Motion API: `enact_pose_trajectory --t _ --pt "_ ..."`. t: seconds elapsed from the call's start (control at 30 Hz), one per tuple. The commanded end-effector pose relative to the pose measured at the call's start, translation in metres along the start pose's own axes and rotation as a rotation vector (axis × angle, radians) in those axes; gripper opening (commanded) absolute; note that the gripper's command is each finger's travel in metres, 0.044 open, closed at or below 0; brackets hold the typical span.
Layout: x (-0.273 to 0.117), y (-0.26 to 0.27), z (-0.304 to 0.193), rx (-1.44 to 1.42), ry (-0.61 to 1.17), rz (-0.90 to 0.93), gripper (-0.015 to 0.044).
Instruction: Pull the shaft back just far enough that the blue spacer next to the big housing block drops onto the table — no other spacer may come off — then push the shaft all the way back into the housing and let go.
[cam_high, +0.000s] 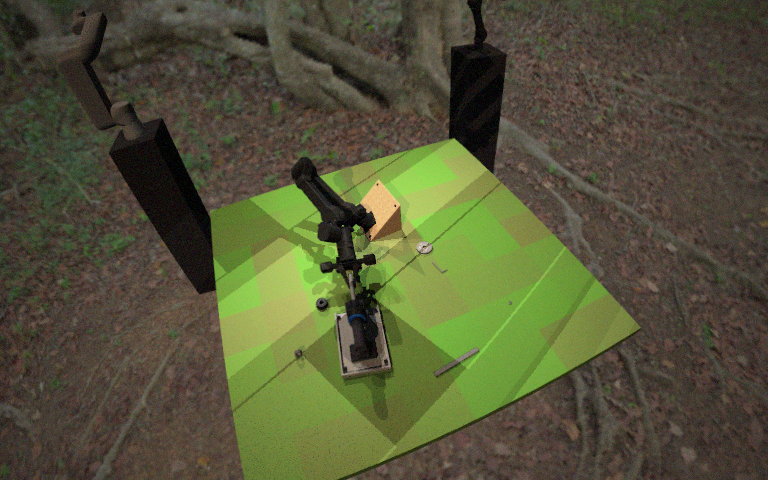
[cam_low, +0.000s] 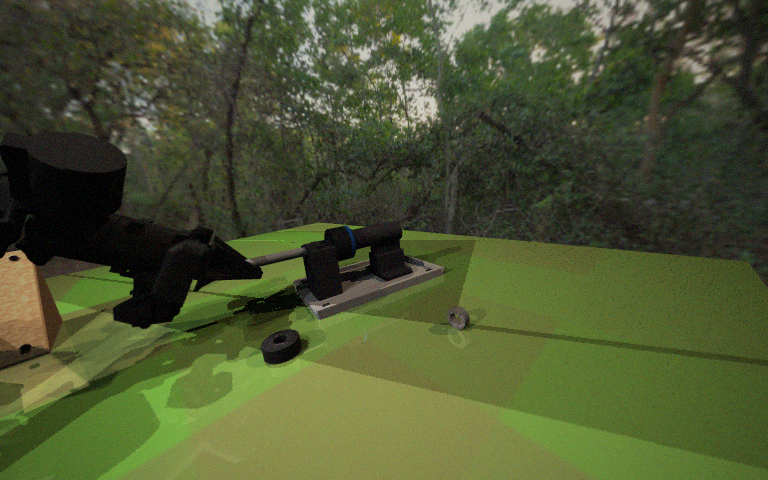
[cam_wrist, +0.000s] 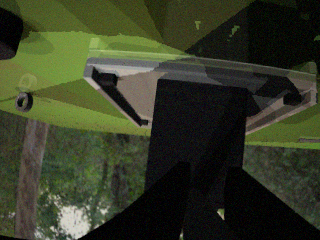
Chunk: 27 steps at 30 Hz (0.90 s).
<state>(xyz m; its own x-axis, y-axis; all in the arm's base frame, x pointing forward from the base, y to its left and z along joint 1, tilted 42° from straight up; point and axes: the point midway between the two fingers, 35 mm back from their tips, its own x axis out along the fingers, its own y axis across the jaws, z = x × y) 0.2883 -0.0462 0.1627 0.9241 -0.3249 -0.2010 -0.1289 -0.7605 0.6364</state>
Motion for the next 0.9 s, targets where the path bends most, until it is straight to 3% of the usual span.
enact_pose_trajectory --t 0.0,0.87 --pt "-0.0005 -0.0004 0.0002 -0.002 0.002 -0.002 0.0000" --pt "-0.0025 -0.0004 0.0013 -0.002 0.001 -0.002 0.0000"
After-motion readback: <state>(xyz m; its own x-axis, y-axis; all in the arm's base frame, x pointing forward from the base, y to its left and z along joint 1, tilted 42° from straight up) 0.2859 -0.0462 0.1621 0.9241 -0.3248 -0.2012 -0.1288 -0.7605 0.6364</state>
